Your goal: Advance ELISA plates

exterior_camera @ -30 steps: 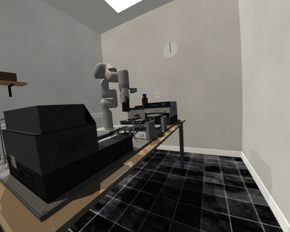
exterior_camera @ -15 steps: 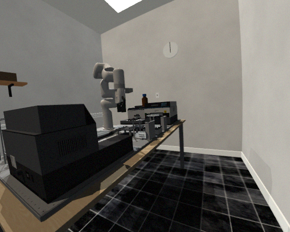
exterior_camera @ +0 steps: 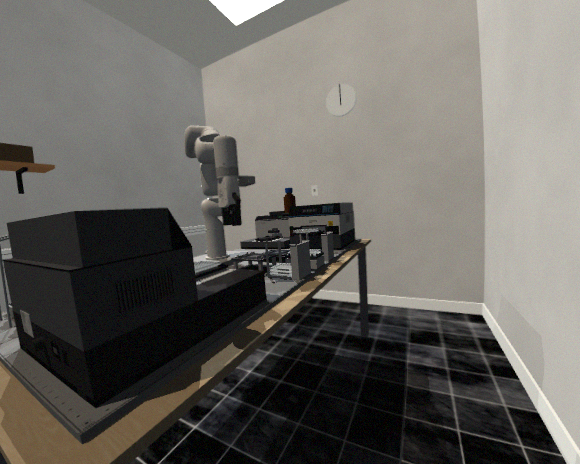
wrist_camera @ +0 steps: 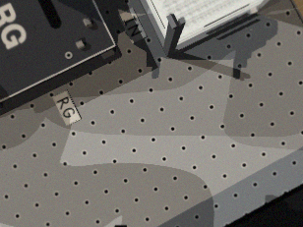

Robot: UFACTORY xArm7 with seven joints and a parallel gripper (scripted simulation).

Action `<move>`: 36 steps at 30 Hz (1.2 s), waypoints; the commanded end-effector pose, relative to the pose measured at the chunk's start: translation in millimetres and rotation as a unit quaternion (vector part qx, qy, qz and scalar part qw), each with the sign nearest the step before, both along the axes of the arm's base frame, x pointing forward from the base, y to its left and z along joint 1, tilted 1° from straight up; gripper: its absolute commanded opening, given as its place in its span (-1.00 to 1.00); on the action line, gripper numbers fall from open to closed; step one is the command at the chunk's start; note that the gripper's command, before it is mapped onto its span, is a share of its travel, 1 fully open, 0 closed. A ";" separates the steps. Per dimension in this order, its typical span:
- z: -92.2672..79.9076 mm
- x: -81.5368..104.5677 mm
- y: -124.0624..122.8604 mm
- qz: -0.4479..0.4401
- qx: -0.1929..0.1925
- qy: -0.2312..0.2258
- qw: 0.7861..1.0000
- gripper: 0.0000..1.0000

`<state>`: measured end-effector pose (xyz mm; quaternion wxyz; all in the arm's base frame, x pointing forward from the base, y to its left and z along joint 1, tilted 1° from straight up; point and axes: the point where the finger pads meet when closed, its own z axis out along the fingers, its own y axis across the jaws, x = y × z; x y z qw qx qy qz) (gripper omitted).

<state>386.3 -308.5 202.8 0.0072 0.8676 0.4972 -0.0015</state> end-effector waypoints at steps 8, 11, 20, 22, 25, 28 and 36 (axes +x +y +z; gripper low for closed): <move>2.3 -1.3 -29.7 0.085 -0.002 -0.001 0.996 1.00; 2.4 -1.8 -39.7 0.085 -0.002 -0.001 0.996 1.00; 2.8 -3.0 -64.5 0.125 -0.002 0.000 0.992 1.00; 2.8 -3.0 -64.5 0.125 -0.002 0.000 0.992 1.00; 3.0 -3.4 -74.5 0.170 -0.002 0.001 0.985 1.00; 3.2 -3.8 -84.6 0.170 -0.002 0.001 0.985 1.00; 3.6 -5.0 -111.2 0.170 -0.002 0.001 0.985 1.00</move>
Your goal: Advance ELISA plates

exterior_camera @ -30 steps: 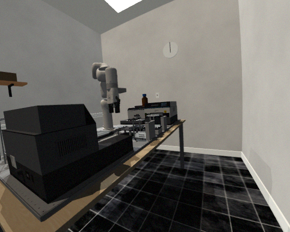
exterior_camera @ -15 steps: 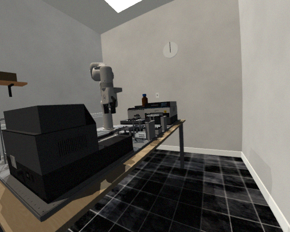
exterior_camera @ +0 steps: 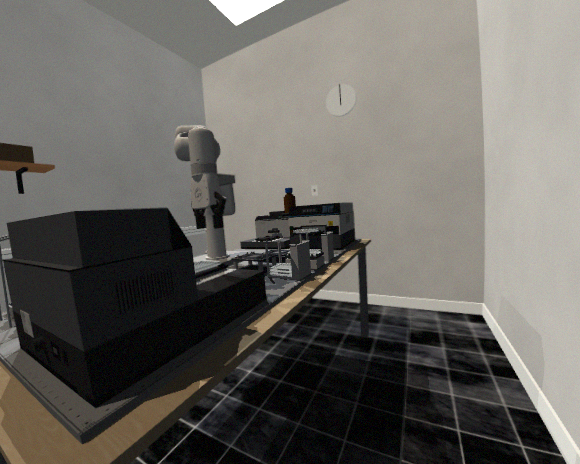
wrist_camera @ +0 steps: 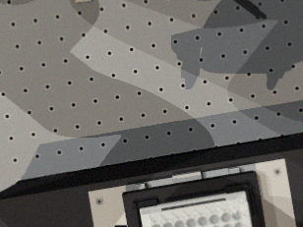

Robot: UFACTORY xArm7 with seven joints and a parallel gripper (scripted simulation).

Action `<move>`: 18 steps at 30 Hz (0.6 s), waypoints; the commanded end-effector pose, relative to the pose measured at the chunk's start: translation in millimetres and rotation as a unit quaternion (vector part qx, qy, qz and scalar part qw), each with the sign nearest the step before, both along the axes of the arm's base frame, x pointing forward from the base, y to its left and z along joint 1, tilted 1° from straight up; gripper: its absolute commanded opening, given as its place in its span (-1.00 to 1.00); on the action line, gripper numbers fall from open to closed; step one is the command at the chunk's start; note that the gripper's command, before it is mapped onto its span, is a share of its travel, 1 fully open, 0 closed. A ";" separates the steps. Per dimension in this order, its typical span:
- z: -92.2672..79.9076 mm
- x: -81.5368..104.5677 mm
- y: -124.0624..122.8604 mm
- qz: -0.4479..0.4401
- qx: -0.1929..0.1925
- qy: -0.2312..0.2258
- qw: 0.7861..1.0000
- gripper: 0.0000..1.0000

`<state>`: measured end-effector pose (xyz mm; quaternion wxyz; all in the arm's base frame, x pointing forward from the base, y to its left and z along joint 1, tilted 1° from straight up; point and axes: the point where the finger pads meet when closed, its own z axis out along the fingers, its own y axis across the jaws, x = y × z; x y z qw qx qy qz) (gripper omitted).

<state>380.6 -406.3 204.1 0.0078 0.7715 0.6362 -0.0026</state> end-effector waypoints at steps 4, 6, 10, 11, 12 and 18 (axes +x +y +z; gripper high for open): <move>2.4 0.5 -18.3 0.021 -0.001 -0.001 1.000 1.00; 2.5 0.2 -25.0 0.061 -0.001 0.000 0.998 1.00; 2.7 -0.4 -38.3 0.087 -0.001 0.000 0.996 1.00; 2.8 -0.5 -41.7 0.087 -0.001 0.000 0.996 1.00; 2.8 -0.7 -45.0 0.087 -0.001 0.000 0.996 1.00; 3.2 -1.5 -65.0 0.087 -0.001 0.000 0.996 1.00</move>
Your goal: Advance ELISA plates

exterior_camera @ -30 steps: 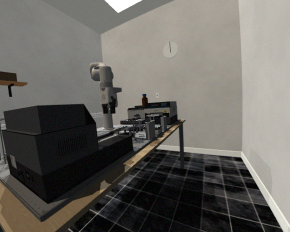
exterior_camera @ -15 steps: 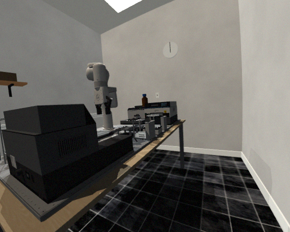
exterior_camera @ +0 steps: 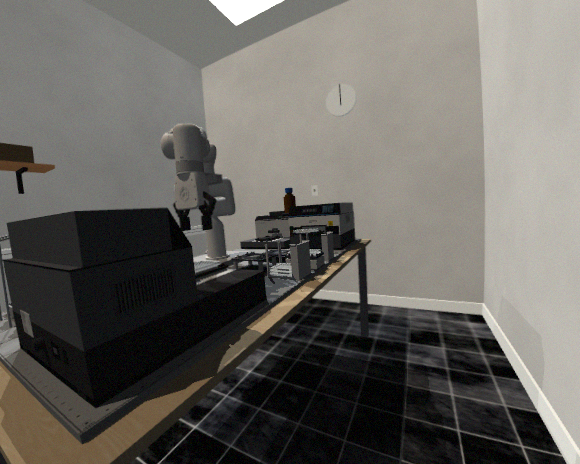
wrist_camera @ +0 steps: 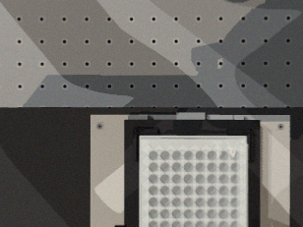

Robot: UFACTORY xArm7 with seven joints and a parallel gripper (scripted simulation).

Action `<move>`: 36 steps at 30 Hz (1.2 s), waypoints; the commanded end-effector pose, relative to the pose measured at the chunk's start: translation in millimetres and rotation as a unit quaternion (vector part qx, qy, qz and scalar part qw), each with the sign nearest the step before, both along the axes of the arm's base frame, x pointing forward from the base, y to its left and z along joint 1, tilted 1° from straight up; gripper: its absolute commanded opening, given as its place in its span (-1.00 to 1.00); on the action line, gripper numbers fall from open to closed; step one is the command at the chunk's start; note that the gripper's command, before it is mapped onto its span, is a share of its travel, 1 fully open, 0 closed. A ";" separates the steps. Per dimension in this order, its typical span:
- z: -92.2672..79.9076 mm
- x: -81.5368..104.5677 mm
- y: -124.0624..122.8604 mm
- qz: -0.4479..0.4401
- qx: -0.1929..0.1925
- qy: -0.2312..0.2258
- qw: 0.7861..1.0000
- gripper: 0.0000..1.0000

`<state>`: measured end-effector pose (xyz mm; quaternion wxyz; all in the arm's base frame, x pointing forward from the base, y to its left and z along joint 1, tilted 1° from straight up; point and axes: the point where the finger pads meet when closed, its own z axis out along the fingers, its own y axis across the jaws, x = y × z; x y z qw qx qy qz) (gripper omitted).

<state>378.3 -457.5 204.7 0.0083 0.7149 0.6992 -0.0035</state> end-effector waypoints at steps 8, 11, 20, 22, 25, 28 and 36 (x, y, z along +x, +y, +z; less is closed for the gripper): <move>2.7 0.5 -18.7 0.002 0.000 -0.001 1.000 1.00; 2.7 0.5 -18.7 0.002 0.000 -0.001 1.000 1.00; 2.7 0.6 -18.7 0.002 0.000 -0.001 1.000 1.00; 2.7 0.6 -18.6 0.002 0.000 -0.001 1.000 1.00; 2.7 0.6 -18.7 0.002 0.000 -0.001 1.000 1.00; 2.7 0.6 -18.6 0.002 0.000 -0.001 1.000 1.00; 2.7 0.6 -18.6 0.002 0.000 -0.001 1.000 1.00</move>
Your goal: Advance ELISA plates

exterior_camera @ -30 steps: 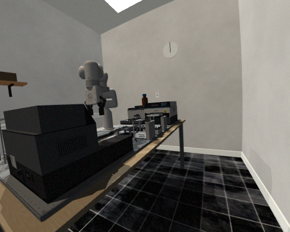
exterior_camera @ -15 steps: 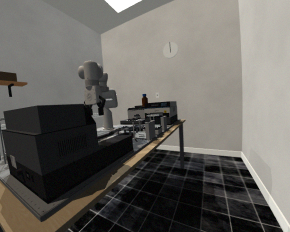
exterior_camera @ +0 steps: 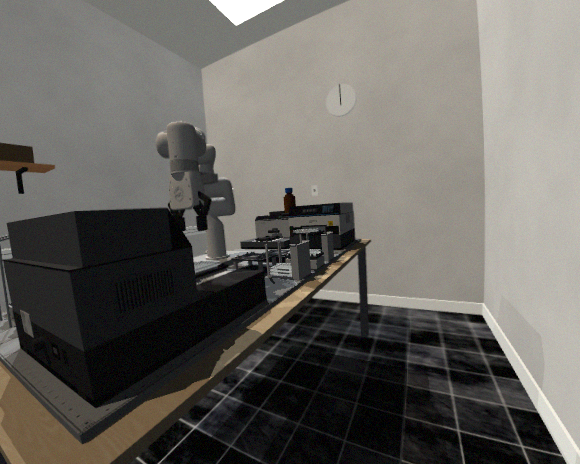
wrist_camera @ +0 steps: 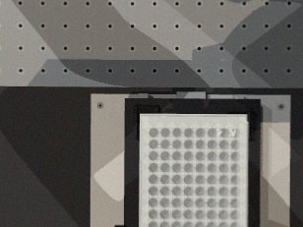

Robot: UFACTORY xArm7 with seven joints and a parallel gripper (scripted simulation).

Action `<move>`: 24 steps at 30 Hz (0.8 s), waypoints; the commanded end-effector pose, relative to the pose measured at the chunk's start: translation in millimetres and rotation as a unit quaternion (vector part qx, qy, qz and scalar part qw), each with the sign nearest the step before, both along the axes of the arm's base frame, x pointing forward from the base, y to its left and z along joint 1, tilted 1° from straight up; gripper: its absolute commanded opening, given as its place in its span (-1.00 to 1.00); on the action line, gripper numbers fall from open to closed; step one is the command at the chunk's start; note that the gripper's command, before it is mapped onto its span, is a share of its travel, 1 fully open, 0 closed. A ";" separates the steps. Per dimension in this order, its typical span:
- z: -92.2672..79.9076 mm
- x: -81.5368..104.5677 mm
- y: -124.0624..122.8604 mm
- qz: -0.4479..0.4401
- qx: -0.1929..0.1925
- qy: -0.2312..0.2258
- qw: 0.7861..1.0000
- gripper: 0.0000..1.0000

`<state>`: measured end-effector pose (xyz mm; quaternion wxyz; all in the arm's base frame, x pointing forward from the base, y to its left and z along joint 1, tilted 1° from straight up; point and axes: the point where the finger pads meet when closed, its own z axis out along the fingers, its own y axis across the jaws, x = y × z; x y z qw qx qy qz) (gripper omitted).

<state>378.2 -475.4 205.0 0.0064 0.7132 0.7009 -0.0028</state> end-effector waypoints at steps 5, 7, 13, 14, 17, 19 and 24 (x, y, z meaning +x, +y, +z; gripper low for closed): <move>2.4 0.7 -0.8 0.000 -0.002 -0.002 1.000 1.00; 2.4 0.7 -0.8 0.000 -0.002 -0.002 1.000 1.00; 2.4 0.7 -0.8 0.000 -0.002 -0.002 1.000 1.00; 1.1 0.7 -0.9 0.000 -0.002 -0.002 1.000 1.00; -0.2 0.7 -0.9 0.000 -0.002 -0.002 1.000 1.00; -3.0 0.7 -0.9 0.000 -0.002 -0.002 1.000 1.00; -9.6 0.7 -1.1 0.000 -0.002 -0.002 1.000 1.00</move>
